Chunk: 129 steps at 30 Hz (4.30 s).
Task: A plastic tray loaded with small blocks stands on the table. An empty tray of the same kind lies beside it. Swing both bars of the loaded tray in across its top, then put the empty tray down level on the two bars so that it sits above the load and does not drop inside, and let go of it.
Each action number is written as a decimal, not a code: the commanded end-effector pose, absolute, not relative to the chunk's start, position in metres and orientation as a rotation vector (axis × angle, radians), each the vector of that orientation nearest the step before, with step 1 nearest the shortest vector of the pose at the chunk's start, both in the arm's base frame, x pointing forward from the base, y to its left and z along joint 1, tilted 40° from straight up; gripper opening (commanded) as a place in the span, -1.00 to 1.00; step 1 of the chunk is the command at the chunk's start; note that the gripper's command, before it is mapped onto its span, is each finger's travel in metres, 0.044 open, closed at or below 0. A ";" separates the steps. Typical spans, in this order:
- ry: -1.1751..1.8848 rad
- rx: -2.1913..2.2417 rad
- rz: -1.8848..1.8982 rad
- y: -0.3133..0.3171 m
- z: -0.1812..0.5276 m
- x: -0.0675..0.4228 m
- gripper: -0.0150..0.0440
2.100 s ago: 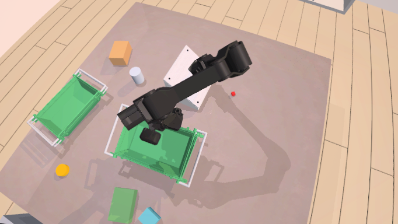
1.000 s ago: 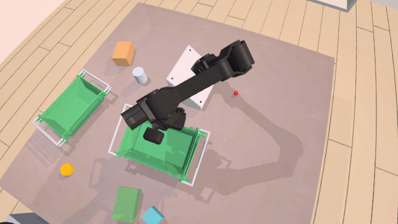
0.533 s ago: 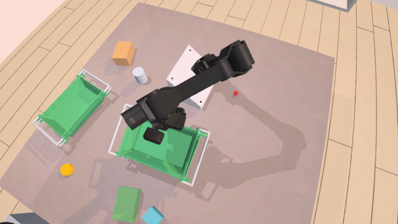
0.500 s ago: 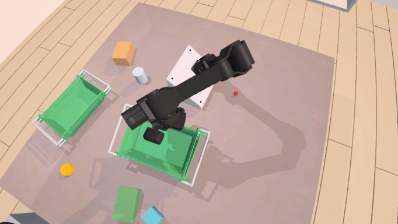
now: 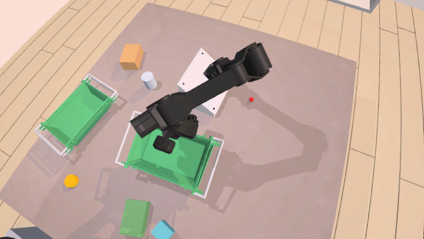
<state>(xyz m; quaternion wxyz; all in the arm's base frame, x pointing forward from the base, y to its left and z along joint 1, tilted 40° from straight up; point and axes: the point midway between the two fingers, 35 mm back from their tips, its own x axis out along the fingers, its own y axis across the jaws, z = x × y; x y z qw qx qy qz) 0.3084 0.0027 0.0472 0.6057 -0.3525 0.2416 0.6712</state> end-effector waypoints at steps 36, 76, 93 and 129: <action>0.577 -0.804 1.581 0.009 0.040 0.302 -0.49; 0.577 -0.804 1.581 0.014 0.033 0.298 -0.49; 0.577 -0.804 1.581 0.014 0.033 0.298 -0.49; 0.563 -0.813 1.564 0.011 0.035 0.302 -0.49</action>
